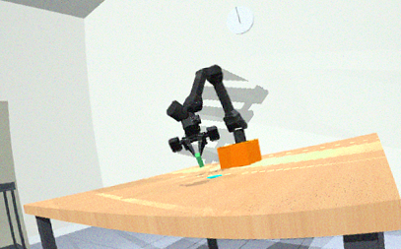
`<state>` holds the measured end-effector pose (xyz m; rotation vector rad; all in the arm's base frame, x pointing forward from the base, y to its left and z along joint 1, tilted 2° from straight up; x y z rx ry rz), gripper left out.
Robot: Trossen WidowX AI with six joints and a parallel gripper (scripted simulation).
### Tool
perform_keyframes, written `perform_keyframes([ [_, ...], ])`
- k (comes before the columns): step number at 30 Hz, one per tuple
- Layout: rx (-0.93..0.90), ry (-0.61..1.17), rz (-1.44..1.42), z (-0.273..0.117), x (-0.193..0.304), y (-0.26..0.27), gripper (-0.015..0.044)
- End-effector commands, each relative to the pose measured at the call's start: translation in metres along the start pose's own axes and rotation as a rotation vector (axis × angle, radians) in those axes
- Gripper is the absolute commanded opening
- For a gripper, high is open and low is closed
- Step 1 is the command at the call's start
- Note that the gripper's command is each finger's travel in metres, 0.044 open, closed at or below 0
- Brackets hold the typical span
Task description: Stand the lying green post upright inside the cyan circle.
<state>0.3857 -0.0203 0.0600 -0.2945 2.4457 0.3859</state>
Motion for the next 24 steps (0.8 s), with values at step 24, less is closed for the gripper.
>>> perform_keyframes([
  [24, -0.065, -0.168, 0.026, 0.0008, 0.01, -0.0096, 0.0023],
])
Point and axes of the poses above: the point midway between the two fingers, 35 mm back from their tips, its own z axis out along the fingers, its own y axis across the jaws, x = y × z, the point moved 4 cm from there along -z, back along the fingers, and after that the axes turned 13 degrees about z, right-handed, at the moved point
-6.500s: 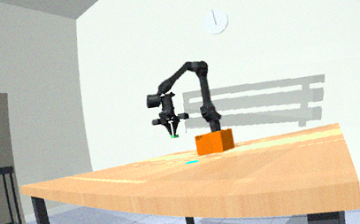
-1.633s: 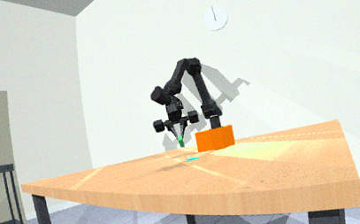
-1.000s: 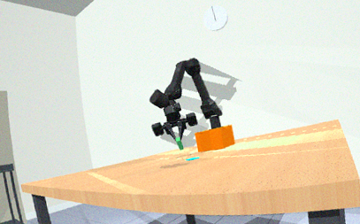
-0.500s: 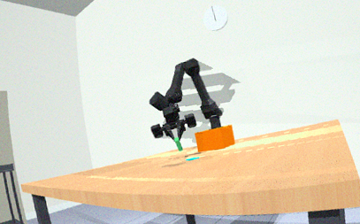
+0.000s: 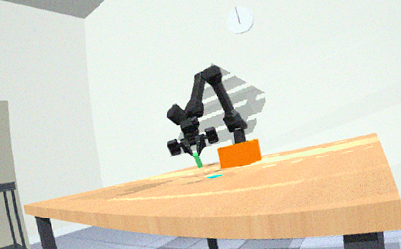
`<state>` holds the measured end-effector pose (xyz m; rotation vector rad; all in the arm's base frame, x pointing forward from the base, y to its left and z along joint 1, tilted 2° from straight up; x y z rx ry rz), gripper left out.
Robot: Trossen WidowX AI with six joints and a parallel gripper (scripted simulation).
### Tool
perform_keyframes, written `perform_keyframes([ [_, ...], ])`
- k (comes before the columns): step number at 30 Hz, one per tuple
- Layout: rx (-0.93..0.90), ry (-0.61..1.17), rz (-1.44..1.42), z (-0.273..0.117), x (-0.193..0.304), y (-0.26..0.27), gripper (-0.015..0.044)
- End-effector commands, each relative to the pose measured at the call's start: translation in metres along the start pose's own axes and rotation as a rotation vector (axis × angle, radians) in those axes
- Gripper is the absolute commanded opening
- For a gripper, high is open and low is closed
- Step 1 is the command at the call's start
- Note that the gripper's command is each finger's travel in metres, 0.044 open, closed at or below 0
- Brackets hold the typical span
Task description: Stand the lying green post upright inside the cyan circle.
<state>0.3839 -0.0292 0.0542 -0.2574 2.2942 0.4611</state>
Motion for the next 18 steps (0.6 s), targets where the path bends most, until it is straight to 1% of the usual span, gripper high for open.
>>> perform_keyframes([
  [1, -0.016, -0.023, 0.01, -0.0004, 0.0043, -0.001, 0.0023],
  [18, -0.054, -0.123, 0.008, -0.0059, 0.0093, -0.0042, 0.0023],
])
Point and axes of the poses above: the point midway between the two fingers, 35 mm back from their tips, its own z axis out along the fingers, its own y axis across the jaws, x = y × z, the point moved 4 cm from there along -z, back along the fingers, and after that the axes turned 13 degrees about z, right-handed, at the moved point
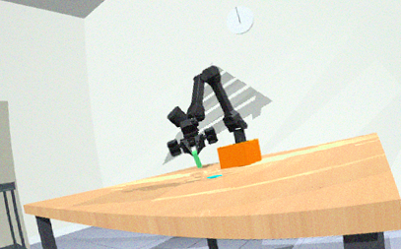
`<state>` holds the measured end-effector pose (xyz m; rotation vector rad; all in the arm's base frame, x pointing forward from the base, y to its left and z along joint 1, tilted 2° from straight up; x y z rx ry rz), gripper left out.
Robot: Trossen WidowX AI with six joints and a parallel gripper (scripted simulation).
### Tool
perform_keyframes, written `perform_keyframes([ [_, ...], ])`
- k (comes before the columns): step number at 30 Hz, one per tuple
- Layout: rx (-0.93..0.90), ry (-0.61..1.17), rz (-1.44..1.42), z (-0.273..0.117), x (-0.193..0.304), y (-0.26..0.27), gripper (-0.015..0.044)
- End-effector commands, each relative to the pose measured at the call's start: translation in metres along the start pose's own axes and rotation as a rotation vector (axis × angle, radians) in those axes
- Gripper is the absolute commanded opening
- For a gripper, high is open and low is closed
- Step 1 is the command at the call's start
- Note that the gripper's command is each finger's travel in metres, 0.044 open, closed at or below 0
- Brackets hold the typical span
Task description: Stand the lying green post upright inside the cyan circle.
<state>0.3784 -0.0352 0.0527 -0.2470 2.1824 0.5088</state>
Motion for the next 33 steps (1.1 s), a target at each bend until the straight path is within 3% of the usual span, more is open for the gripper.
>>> perform_keyframes([
  [1, -0.016, -0.022, 0.008, -0.002, 0.004, 0.0, 0.0023],
  [33, -0.092, -0.19, -0.023, -0.021, 0.014, 0.001, 0.0023],
])
Point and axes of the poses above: the point midway between the two fingers, 35 mm back from their tips, its own z axis out along the fingers, its own y axis across the jaws, x = y × z, the point moved 4 cm from there along -z, back along the fingers, and after that the axes turned 13 degrees about z, right-handed, at the moved point
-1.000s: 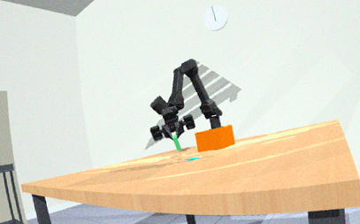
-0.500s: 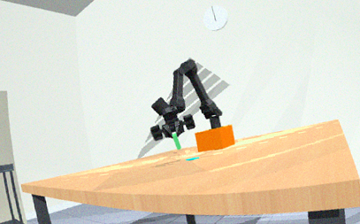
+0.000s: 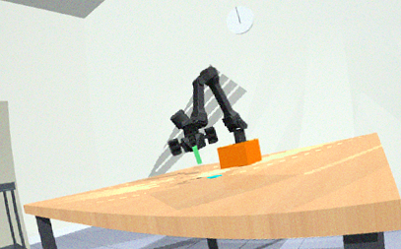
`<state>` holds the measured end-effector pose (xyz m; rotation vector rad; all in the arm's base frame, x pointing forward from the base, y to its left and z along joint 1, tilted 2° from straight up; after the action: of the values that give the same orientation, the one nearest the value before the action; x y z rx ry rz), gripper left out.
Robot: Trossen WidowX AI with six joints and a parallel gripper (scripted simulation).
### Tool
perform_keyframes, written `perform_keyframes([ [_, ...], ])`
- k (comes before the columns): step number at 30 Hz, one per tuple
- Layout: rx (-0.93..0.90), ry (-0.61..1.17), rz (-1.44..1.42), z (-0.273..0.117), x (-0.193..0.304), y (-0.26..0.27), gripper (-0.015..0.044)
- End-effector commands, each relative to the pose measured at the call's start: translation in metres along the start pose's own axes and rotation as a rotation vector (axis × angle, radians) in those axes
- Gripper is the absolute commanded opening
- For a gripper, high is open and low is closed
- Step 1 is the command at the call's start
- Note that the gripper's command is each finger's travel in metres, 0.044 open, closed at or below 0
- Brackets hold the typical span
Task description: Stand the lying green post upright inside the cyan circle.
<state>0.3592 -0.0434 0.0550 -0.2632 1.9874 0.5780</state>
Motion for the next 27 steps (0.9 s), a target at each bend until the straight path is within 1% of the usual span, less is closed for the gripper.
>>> perform_keyframes([
  [1, -0.016, -0.018, 0.004, -0.004, 0.004, 0.002, 0.0023],
  [27, -0.082, -0.133, -0.043, -0.026, 0.009, 0.012, 0.0023],
])
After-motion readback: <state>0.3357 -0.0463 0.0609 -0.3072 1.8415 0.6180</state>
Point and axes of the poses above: the point midway between the two fingers, 35 mm back from their tips, its own z axis out along the fingers, its own y axis across the jaws, x = y × z, the point moved 4 cm from there along -z, back along the fingers, and after that the axes turned 13 degrees about z, right-handed, at the moved point
